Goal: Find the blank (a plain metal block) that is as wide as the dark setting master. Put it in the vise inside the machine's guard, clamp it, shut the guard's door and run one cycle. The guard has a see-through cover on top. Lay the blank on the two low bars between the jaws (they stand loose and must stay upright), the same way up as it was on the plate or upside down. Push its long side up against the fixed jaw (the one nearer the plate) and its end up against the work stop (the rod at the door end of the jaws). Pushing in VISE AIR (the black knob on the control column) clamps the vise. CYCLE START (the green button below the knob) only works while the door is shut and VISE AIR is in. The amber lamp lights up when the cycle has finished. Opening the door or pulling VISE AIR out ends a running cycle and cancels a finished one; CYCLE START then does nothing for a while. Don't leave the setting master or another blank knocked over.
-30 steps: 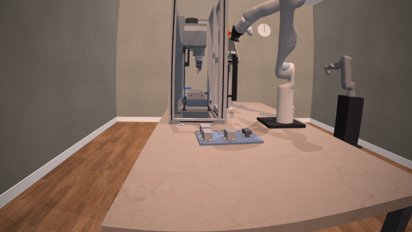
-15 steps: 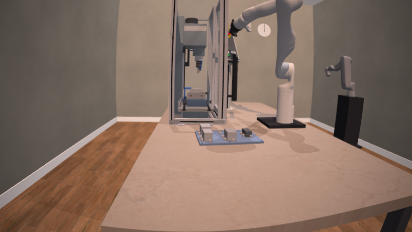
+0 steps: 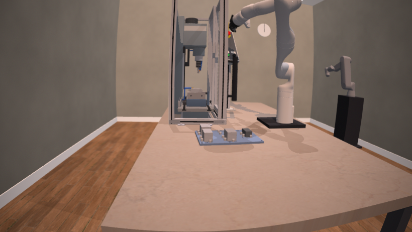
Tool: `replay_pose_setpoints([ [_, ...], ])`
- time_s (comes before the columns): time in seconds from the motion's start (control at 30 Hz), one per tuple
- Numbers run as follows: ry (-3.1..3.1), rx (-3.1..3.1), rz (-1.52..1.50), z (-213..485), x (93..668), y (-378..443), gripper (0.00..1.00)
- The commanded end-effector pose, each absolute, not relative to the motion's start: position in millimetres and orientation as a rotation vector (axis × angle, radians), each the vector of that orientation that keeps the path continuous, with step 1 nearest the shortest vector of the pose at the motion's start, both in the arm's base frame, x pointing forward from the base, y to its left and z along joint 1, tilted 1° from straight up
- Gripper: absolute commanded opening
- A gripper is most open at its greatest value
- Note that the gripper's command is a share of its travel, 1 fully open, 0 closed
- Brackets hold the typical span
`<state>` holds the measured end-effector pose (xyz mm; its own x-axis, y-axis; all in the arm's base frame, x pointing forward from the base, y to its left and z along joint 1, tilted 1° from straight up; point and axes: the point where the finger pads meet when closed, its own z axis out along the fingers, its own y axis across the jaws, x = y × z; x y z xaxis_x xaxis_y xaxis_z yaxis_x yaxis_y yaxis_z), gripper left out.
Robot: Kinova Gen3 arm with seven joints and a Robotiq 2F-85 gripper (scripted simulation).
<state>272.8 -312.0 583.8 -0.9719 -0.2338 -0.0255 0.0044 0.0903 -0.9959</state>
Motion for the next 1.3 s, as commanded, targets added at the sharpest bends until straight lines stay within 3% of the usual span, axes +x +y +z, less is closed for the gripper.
replay_pose_setpoints([
  [0.0, 2.184, -0.232, -1.990, 626.1, 280.0, -310.9, 0.10],
  [1.27, 2.184, -0.232, -1.990, 647.2, 283.5, -310.2, 0.10],
])
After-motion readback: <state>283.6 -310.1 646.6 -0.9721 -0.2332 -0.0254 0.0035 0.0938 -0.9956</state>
